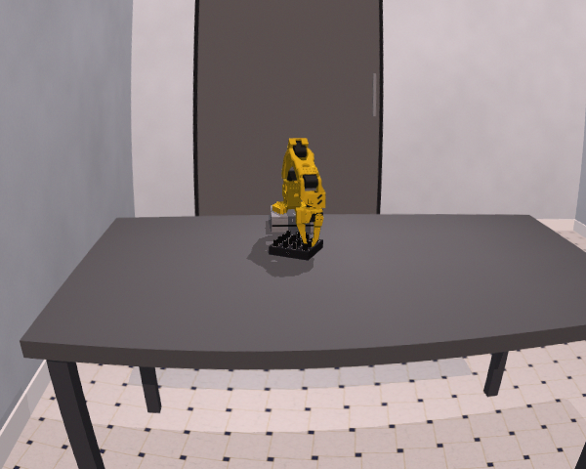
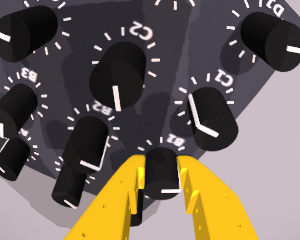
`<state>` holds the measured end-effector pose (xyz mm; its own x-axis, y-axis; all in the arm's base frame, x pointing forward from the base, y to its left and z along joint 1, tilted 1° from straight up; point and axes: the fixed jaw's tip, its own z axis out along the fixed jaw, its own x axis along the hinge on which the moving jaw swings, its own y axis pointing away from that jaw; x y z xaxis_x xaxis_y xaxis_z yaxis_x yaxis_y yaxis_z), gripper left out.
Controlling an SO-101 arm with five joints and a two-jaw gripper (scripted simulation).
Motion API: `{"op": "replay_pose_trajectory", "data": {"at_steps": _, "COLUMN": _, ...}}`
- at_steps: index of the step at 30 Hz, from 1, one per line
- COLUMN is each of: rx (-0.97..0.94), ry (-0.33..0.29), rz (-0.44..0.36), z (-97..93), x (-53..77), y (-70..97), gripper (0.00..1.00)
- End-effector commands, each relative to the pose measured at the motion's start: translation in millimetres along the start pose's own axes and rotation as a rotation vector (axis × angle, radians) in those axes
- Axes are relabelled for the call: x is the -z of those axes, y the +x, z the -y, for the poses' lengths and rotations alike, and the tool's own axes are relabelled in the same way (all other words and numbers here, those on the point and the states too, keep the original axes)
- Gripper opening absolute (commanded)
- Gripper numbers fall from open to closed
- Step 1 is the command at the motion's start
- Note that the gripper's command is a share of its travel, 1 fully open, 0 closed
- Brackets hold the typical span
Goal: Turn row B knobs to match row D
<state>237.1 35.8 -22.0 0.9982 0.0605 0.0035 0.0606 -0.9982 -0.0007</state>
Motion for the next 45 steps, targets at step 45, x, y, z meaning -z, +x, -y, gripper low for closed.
{"op": "replay_pose_trajectory", "data": {"at_steps": 45, "rx": 0.016, "ry": -0.002, "rz": 0.016, "z": 0.7, "x": 3.0, "y": -3.4, "gripper": 0.08}}
